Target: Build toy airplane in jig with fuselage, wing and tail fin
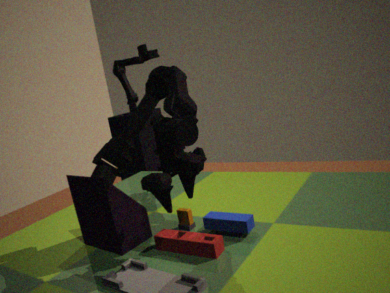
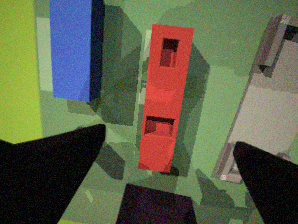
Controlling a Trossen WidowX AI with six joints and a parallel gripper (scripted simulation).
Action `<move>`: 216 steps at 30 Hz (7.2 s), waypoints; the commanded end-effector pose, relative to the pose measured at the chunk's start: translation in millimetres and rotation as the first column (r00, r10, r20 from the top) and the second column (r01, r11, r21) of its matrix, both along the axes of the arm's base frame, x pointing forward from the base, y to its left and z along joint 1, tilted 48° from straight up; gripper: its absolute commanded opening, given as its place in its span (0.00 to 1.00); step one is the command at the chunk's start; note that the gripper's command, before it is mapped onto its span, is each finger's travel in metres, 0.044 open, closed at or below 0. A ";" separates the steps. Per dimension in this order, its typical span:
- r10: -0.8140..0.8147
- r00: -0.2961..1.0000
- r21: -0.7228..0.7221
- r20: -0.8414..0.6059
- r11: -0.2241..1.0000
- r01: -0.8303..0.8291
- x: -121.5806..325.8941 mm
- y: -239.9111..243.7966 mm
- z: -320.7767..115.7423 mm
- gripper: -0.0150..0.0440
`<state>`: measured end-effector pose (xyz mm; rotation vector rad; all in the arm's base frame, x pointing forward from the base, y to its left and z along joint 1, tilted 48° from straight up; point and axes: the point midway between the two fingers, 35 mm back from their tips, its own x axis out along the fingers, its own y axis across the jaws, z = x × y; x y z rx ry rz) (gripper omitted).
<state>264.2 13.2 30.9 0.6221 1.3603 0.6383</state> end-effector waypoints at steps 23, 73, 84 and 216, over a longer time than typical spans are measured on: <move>0.014 1.000 0.014 -0.012 1.000 -0.014 4.6 61.0 -52.5 1.00; 0.012 1.000 0.007 -0.012 1.000 -0.012 9.5 74.7 -68.0 0.25; 0.011 1.000 -0.003 -0.012 1.000 -0.011 10.9 49.0 -49.3 0.25; -0.037 0.997 0.011 -0.069 0.999 0.038 5.9 -27.6 -171.2 0.56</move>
